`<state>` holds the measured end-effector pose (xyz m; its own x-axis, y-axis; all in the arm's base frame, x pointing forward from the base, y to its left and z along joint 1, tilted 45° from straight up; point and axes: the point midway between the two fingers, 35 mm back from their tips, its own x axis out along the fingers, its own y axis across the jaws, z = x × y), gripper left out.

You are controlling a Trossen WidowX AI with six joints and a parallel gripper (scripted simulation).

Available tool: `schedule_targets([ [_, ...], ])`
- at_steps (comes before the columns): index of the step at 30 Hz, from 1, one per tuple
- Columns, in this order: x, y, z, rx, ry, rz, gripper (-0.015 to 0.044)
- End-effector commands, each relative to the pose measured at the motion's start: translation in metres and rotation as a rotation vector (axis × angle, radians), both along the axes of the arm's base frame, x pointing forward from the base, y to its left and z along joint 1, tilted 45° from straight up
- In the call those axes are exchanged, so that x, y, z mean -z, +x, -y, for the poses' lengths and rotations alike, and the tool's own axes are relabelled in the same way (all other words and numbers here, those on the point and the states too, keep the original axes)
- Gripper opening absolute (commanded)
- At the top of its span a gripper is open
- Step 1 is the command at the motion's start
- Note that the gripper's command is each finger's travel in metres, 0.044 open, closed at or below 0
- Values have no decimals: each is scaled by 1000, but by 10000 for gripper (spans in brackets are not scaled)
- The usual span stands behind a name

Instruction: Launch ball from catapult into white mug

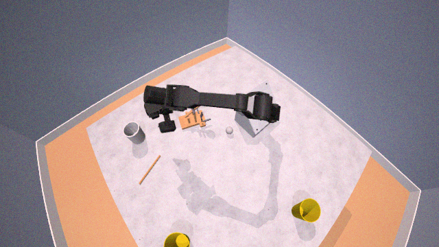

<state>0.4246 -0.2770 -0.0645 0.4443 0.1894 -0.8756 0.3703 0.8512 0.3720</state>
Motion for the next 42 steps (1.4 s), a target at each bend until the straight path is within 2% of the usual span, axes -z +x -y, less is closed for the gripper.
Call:
schedule_targets([
  [1,-2,11,21,134,68,43,440],
  [15,-1,32,72,484,304,138,440],
  [42,1,32,72,486,303,133,440],
])
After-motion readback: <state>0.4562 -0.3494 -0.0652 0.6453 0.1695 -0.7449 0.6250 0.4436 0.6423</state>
